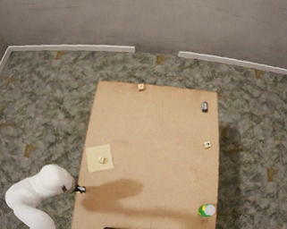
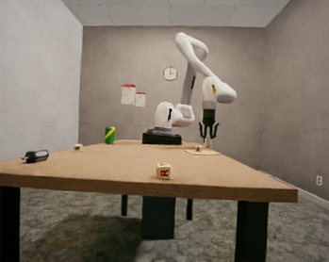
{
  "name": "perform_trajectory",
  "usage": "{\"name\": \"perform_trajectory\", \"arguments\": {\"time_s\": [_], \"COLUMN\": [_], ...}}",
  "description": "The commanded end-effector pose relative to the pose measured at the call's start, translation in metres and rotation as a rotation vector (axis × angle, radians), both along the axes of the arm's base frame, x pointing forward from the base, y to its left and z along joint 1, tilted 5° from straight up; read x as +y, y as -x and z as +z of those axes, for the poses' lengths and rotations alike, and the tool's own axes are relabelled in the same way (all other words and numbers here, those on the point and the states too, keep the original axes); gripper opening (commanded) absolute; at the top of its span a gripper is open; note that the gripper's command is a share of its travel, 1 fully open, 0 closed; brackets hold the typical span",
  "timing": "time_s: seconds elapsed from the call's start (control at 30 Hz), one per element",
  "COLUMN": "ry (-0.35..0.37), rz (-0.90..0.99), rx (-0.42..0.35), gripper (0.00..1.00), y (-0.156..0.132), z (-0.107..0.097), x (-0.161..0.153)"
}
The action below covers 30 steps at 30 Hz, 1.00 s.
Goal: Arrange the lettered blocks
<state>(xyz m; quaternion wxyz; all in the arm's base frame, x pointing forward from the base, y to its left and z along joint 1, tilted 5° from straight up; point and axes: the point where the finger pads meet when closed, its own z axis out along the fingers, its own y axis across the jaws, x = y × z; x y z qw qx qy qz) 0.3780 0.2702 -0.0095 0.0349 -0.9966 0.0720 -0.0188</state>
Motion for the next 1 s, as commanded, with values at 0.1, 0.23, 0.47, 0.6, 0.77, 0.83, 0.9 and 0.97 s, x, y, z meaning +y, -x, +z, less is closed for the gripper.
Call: {"name": "perform_trajectory", "arguments": {"time_s": [0.1,0.23,0.47,0.6,0.77,0.83,0.9,0.97], "ry": [-0.004,-0.003,-0.003,-0.001,-0.001,-0.001,0.000,0.000], "rz": [0.001,0.001,-0.002,-0.003,-0.004,-0.003,-0.003,-0.001], "rx": [0.004,0.005,0.000,-0.001,-0.001,-0.002,-0.002,-0.002], "gripper": [0.24,0.24,0.24,0.24,0.24,0.24,0.24,0.24], "y": [0.003,0.003,0.000,0.001,0.002,0.002,0.003,0.003], "z": [-0.002,0.000,0.021,0.048,0.085,0.094,0.098,0.100], "x": [0.002,0.002,0.001,-0.003,-0.006,-0.006,-0.007,-0.006]}}
